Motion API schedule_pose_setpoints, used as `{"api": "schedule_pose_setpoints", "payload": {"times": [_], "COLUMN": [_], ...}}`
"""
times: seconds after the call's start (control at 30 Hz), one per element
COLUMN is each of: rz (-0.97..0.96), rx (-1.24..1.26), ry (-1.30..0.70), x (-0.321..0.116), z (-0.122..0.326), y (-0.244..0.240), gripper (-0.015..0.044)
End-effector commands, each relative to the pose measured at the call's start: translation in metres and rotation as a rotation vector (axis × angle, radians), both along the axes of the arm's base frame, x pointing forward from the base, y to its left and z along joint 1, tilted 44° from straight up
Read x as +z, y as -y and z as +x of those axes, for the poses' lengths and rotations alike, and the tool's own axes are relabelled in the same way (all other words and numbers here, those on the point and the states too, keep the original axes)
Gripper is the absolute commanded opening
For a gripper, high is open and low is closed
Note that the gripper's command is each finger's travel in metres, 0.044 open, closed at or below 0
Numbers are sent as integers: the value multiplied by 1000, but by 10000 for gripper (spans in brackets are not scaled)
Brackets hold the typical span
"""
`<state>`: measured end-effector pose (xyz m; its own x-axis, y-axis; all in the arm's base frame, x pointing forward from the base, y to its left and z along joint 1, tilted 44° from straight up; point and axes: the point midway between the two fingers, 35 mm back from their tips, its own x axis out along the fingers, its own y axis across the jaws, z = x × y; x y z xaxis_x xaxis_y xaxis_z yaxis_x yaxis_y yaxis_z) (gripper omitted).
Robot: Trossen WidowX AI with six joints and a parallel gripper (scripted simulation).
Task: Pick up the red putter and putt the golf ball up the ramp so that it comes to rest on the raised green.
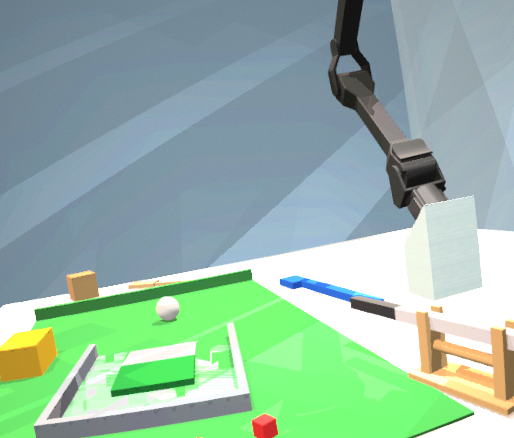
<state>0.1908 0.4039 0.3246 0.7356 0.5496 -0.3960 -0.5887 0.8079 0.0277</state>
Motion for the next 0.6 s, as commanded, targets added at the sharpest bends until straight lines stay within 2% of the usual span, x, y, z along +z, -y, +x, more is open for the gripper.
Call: {"api": "schedule_pose_setpoints", "payload": {"times": [0.0, 0.3, 0.57], "rz": [-273, -835, -1241], "rx": [13, 114, 319], "ry": [8, -85, -309], "x": [-65, -200, -307], "z": [34, 95, 115], "y": [7, 66, 155], "gripper": [440, 440, 440]}}
